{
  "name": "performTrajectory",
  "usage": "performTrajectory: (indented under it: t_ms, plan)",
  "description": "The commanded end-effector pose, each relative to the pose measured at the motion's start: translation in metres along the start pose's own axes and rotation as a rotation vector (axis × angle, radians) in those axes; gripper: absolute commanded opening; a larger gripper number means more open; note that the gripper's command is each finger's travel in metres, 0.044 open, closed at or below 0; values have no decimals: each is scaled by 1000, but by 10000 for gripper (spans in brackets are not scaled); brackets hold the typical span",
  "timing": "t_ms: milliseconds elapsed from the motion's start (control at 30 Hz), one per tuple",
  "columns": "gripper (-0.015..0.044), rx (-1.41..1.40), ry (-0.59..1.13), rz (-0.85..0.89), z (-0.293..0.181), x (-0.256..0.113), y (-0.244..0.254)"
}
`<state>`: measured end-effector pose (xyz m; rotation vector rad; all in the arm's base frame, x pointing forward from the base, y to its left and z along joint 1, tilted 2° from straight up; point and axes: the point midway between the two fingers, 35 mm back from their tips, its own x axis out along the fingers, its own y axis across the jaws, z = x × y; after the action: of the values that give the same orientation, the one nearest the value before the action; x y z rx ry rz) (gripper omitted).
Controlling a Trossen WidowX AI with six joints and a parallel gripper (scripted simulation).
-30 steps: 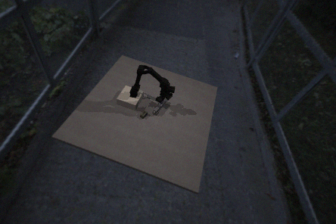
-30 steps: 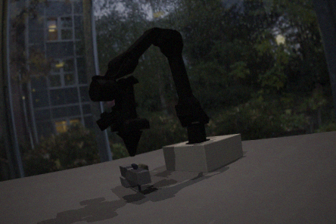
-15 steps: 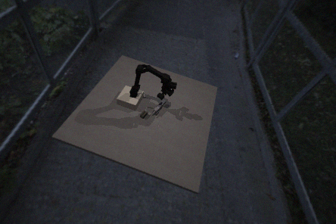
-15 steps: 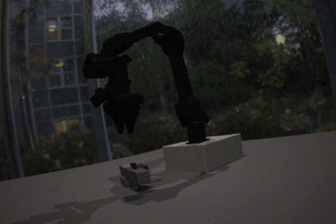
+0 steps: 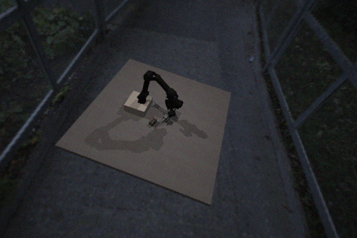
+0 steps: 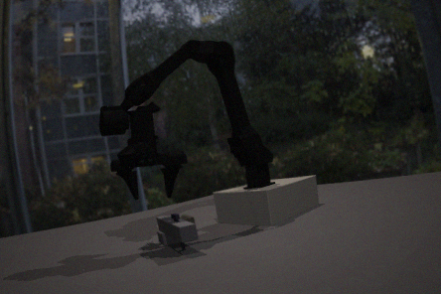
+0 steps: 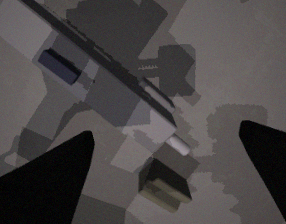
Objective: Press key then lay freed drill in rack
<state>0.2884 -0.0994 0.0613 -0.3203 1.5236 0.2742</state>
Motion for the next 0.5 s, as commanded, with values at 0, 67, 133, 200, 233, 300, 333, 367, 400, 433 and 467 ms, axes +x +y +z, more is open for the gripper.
performTrajectory:
  t_ms: [0,67,133,200,233,300,333,367,400,433,467]
  plan:
    - [440,-415,21,16,-45,33,-23]
    - [440,-570,25,22,-55,41,-27]
    - [440,-718,28,29,-65,49,-31]
    - [440,-772,29,32,-69,52,-32]
    - [440,-772,29,32,-69,52,-32]
    - [440,-772,29,32,-69,52,-32]
    - [440,-772,29,32,-69,52,-32]
    - [440,-772,29,32,-69,52,-32]
    - [440,-772,29,32,-69,52,-32]
    - [440,-772,29,32,-69,52,-32]
    - [440,-772,29,32,-69,52,-32]
